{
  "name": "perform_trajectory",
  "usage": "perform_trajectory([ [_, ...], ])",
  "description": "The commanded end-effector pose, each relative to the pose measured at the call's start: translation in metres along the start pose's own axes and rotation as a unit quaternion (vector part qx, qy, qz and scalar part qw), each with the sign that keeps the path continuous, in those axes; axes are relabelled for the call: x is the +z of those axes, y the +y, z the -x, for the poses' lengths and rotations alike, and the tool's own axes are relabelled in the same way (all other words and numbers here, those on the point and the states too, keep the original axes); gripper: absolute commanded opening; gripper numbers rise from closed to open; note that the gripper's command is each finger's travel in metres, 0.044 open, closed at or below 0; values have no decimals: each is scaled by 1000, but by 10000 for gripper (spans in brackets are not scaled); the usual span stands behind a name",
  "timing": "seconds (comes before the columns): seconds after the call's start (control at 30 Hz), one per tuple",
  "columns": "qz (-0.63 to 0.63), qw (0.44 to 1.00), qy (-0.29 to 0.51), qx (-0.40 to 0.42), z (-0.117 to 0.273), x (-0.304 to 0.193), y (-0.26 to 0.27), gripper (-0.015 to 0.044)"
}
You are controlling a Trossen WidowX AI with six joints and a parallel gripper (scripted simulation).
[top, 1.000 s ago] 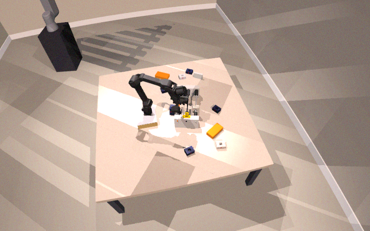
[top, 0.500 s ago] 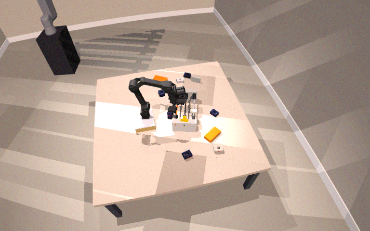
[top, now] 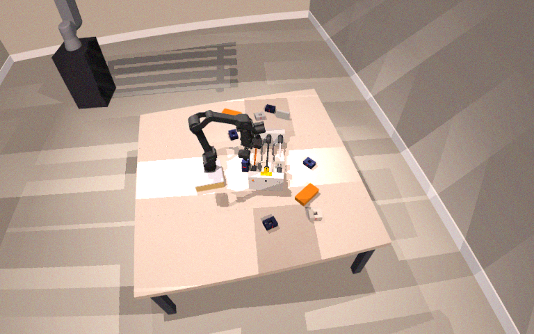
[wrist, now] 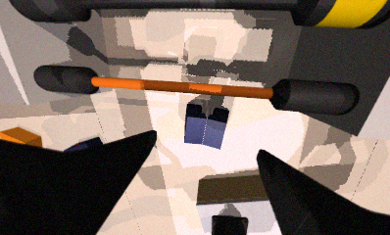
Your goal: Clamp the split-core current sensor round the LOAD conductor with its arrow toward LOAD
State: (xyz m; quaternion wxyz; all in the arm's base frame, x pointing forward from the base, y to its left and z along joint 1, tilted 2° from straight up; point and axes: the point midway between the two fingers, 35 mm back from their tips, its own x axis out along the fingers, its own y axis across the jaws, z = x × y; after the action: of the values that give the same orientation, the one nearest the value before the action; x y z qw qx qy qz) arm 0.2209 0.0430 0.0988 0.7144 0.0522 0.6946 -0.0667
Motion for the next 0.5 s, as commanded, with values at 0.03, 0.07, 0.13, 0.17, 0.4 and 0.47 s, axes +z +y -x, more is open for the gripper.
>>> perform_trajectory([
  [0.03,-2,1000,4,0,-9,-1,1,440],
  [0.07,-2,1000,4,0,-11,-1,1,440],
  [0.13,-2,1000,4,0,-14,-1,1,440],
  [0.17,-2,1000,4,0,-16,-1,2,440],
  [0.4,-2,1000,4,-1,-27,-1,2,440],
  [0.47,-2,1000,4,-1,-31,-1,2,440],
])
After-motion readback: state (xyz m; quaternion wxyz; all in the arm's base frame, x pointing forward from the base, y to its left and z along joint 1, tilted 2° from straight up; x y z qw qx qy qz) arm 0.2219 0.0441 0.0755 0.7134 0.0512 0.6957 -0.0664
